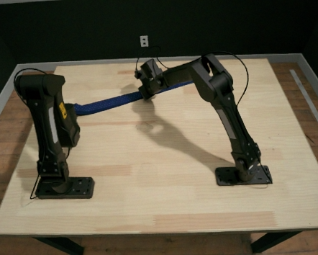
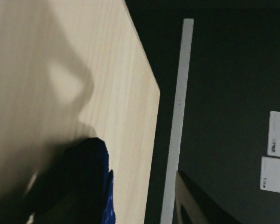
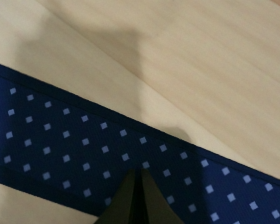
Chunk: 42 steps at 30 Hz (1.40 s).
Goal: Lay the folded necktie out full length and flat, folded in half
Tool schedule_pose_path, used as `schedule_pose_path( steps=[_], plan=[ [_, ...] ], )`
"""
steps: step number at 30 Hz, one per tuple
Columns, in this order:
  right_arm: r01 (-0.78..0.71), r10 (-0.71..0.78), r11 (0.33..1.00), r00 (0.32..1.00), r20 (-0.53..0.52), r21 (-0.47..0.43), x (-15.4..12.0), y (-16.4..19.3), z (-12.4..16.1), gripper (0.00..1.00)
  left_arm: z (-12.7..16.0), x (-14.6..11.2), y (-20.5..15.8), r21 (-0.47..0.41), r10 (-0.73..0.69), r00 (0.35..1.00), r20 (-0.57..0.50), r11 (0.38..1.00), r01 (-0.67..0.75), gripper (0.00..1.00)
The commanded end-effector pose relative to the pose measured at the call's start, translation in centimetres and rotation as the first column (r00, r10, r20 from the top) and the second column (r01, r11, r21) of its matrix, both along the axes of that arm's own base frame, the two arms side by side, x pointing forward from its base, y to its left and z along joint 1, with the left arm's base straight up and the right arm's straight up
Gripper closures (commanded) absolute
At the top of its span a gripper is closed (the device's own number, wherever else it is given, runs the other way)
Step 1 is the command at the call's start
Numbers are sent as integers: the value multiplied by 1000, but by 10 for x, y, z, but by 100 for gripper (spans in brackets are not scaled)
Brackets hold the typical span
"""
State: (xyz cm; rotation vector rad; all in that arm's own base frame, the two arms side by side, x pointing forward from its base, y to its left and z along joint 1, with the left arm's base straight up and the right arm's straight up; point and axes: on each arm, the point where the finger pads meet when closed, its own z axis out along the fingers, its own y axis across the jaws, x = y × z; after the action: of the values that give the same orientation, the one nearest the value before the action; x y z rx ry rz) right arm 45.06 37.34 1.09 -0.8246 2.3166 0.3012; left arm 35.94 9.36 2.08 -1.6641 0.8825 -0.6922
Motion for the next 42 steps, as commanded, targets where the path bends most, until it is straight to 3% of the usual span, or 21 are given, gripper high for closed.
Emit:
schedule_pose_path(
  steps=[1,42],
  plan=[
    [-5,5,1000,1000,-7,-3,-2,-2,-4,96,4,-4,2,33,-19,999,34,999,18,57],
    [-5,5,1000,1000,-7,-3,-2,-2,-4,96,4,-11,21,33,-19,999,34,999,18,57]
  ],
)
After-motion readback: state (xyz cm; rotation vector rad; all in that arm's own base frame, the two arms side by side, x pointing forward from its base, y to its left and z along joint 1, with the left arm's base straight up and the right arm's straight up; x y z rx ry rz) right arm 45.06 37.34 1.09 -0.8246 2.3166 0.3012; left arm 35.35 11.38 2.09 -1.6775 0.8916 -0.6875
